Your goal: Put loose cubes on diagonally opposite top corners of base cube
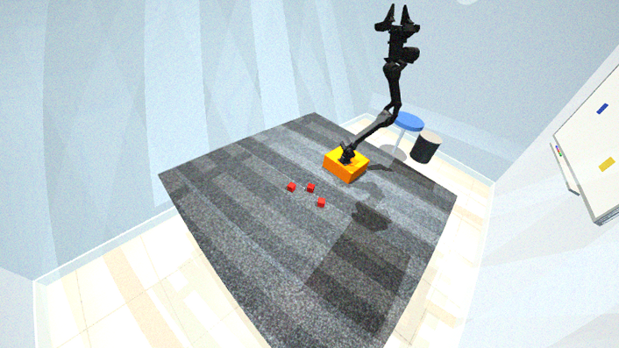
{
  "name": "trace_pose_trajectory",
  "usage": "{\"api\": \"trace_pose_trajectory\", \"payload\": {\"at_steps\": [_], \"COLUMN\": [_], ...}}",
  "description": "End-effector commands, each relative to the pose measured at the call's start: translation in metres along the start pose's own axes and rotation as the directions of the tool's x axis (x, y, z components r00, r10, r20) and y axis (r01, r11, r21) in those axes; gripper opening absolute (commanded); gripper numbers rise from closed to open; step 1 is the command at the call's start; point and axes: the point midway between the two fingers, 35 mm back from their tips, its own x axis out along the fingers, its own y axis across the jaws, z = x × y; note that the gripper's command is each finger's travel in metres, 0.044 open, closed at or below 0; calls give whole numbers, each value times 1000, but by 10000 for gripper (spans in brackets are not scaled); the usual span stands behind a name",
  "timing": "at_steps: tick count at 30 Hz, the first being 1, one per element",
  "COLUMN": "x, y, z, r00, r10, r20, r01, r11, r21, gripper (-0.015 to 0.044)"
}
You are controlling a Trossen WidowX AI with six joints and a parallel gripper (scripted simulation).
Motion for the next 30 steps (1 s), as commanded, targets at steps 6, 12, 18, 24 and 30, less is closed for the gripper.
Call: {"api": "trace_pose_trajectory", "payload": {"at_steps": [6,12,18,24,30], "x": [-6,-35,-80,-138,-206], "y": [159,255,338,409,466], "z": [2,2,2,1,-2], "r00": [921,789,609,389,143], "r10": [388,613,792,921,990], "r20": [24,31,30,20,2], "r01": [-381,-567,-660,-654,-556], "r11": [889,709,486,261,79], "r21": [255,420,573,711,828], "gripper": [265,265,265,265,265]}}
